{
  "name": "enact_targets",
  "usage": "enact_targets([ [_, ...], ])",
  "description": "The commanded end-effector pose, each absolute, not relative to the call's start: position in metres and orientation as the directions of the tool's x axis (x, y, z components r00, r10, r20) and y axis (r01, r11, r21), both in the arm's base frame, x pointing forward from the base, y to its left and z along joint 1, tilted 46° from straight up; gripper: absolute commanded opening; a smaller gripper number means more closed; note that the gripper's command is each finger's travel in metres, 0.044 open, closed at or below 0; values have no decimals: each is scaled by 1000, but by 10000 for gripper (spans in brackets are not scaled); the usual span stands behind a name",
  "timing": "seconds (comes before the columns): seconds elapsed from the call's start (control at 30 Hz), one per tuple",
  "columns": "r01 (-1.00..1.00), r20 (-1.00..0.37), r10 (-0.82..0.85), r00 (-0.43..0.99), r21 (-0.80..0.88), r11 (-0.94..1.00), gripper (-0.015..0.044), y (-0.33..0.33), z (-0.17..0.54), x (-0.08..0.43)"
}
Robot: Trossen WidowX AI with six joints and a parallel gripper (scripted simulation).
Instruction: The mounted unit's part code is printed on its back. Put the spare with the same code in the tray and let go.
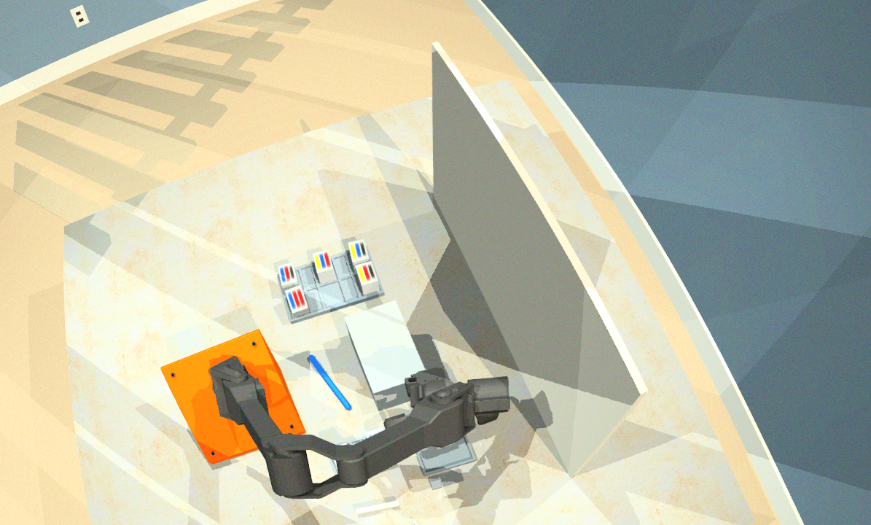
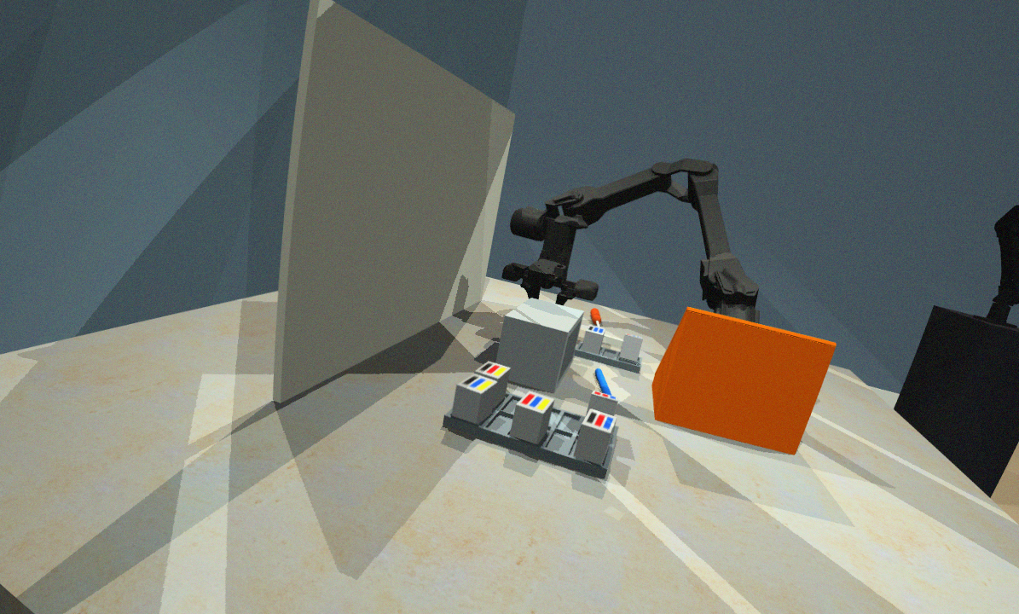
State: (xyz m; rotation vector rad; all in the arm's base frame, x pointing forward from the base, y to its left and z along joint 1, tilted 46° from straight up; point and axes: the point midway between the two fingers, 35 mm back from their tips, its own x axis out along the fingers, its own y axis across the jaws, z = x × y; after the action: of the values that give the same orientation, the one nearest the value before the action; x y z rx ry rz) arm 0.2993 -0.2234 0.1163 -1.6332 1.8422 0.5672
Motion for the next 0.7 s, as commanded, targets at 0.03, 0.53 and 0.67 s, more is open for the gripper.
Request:
enact_targets([
  [0.03, -987, -688, -724, -59, -70, 147, 0, -226, 111, 297],
  [0.53, -986, -682, -729, -59, -75, 149, 157, -231, 110, 296],
  [0.67, -986, -682, -729, -59, -75, 149, 263, -231, 110, 296],
])
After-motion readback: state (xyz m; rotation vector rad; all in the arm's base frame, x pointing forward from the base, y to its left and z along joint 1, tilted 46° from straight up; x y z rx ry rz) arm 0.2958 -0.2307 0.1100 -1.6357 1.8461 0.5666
